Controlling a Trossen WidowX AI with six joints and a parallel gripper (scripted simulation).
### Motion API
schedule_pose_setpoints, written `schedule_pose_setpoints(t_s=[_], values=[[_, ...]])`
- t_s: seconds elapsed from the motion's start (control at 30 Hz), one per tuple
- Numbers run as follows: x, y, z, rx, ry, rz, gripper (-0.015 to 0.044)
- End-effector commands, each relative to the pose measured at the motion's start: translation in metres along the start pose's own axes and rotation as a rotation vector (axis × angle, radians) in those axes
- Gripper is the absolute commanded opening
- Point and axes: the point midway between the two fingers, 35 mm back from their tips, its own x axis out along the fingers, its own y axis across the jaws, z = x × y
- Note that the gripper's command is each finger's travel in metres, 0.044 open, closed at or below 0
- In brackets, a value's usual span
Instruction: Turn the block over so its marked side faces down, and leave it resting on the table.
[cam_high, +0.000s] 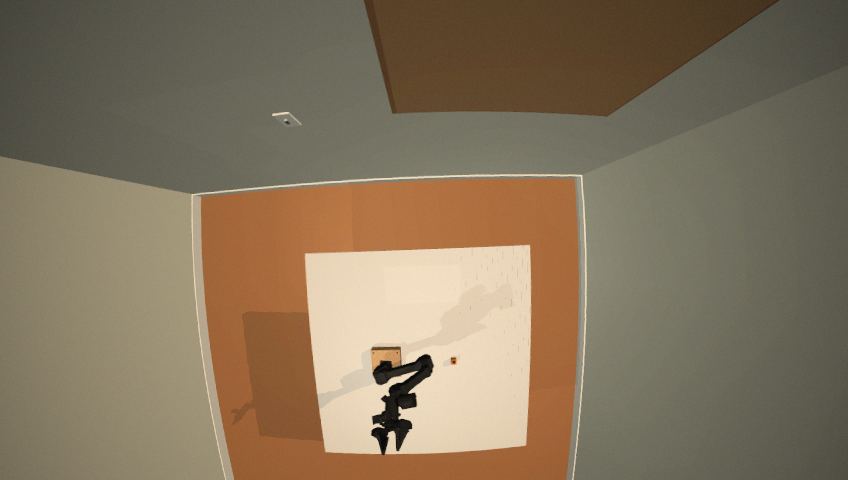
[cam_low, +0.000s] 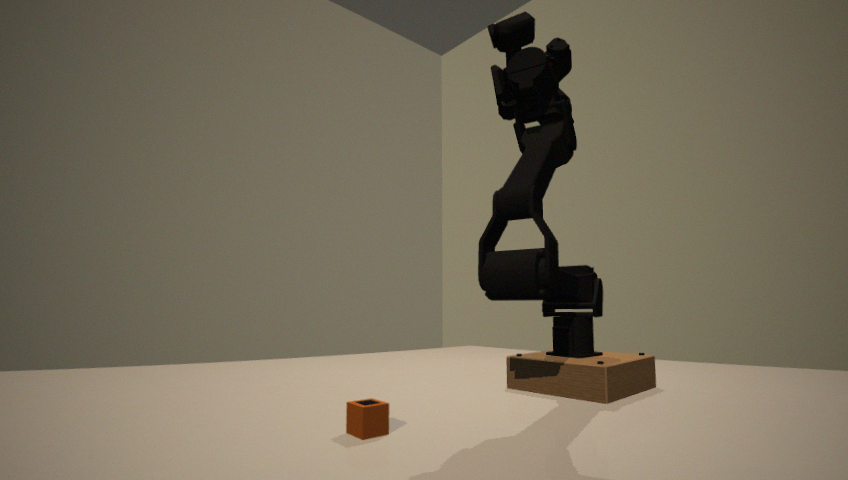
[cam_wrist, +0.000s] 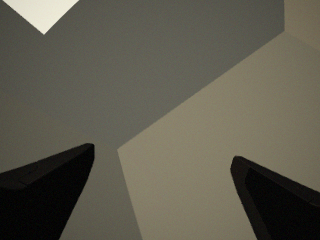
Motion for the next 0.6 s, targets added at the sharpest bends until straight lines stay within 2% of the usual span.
schedule_pose_setpoints(t_s=[0.0,0.03,0.3,0.57], values=[[0.000,-0.001,0.001,0.006,-0.001,-0.001,0.0426],[0.001,-0.002,0.005,0.023,-0.002,-0.005,0.0440],[0.026,-0.048,0.043,0.222,0.010,-0.115,0.0440],[0.049,-0.100,0.039,0.409,0.083,-0.235,0.0440]])
